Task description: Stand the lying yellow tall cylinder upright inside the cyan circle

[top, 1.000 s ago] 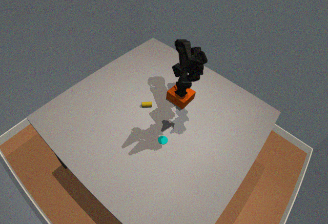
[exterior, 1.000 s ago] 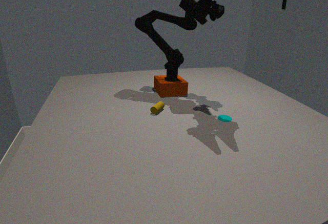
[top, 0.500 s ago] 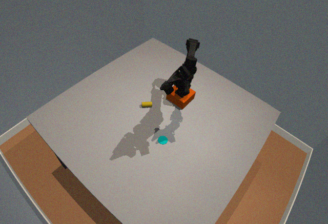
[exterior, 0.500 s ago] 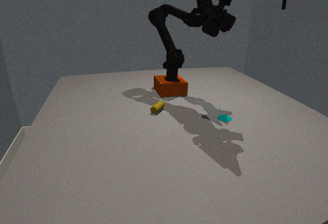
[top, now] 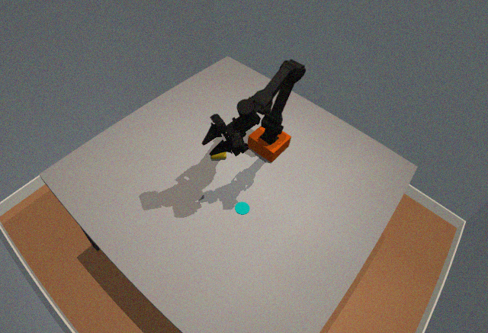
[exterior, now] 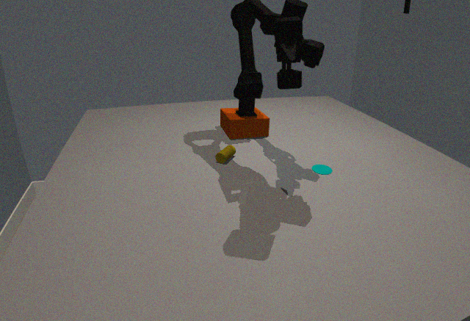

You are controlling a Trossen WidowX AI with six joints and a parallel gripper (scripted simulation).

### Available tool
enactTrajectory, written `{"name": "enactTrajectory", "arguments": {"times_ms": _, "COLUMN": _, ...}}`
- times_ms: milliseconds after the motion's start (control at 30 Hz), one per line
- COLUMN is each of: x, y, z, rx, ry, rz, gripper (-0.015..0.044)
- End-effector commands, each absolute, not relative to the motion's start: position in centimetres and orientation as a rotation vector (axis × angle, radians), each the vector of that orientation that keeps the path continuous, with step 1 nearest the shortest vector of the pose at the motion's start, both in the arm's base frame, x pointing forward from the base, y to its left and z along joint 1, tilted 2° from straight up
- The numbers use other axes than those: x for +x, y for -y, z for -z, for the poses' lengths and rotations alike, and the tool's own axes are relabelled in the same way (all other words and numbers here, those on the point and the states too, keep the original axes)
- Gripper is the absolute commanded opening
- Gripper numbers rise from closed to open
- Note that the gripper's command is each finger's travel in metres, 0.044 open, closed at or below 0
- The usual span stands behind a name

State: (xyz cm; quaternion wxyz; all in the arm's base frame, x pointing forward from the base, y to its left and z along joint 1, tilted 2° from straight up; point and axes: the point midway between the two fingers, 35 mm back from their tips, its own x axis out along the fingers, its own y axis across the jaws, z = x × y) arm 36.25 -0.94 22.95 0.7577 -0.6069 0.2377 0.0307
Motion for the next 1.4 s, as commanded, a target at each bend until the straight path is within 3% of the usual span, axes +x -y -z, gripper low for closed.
{"name": "enactTrajectory", "arguments": {"times_ms": 0, "x": 35.9, "y": 3.8, "z": -19.7, "rx": -1.081, "ry": -0.699, "rz": -0.071, "gripper": 0.0309}}
{"name": "enactTrajectory", "arguments": {"times_ms": 367, "x": 30.3, "y": 10.9, "z": -11.9, "rx": -0.255, "ry": -1.191, "rz": 0.138, "gripper": 0.0309}}
{"name": "enactTrajectory", "arguments": {"times_ms": 700, "x": 22.9, "y": 13.6, "z": -8.8, "rx": 0.546, "ry": -1.505, "rz": 0.525, "gripper": 0.0309}}
{"name": "enactTrajectory", "arguments": {"times_ms": 967, "x": 22.8, "y": 13.6, "z": -8.6, "rx": 0.561, "ry": -1.509, "rz": 0.533, "gripper": 0.0309}}
{"name": "enactTrajectory", "arguments": {"times_ms": 1367, "x": 22.7, "y": 13.4, "z": 2.3, "rx": 0.561, "ry": -1.51, "rz": 0.533, "gripper": 0.0309}}
